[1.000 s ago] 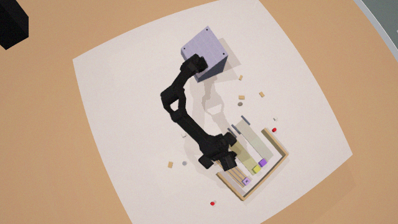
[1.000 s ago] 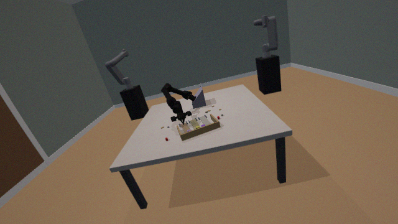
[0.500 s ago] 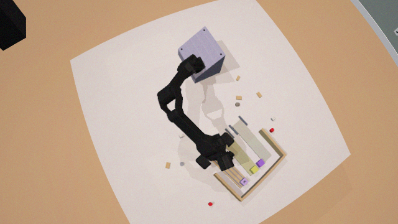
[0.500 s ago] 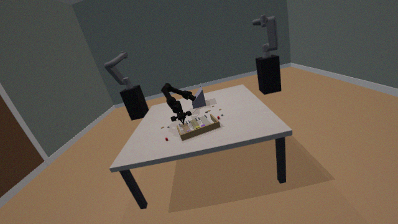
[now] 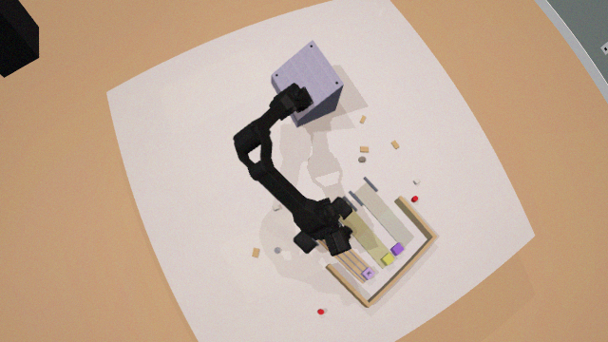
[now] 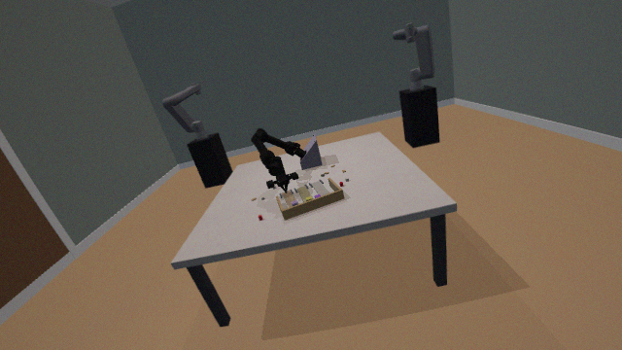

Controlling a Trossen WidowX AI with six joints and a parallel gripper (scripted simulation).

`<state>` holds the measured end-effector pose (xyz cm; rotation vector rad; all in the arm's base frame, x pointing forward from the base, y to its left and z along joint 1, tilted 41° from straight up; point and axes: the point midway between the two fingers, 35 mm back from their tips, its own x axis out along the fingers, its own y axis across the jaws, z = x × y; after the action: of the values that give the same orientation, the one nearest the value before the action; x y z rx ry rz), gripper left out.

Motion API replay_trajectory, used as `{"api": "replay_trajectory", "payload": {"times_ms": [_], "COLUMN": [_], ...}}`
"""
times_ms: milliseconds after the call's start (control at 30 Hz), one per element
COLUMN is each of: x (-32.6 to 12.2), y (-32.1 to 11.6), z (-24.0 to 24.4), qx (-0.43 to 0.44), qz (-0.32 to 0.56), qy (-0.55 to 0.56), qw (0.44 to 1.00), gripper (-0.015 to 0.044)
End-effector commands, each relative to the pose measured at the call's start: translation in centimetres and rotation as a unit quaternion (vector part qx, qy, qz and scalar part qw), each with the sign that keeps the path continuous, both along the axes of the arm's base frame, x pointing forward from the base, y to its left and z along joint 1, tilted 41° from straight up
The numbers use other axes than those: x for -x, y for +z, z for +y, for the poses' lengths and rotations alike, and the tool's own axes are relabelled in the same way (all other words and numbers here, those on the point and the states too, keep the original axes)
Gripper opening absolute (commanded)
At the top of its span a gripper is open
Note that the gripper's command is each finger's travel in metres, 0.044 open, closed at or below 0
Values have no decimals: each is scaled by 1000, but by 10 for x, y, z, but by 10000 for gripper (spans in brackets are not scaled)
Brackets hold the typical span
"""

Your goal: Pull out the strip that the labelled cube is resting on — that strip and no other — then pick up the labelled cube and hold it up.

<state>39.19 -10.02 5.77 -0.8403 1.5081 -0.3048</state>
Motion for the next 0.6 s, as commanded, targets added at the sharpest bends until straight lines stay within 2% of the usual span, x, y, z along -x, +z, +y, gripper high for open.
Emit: {"api": "replay_trajectory", "payload": {"times_ms": [0,567], "x": [12,36], "y": [-2,1], "z": [-7,-14], "qx": [1,1], "qz": [8,9], "qy": [-5,-5], "qw": [1000,1000], "gripper": [0,0]}}
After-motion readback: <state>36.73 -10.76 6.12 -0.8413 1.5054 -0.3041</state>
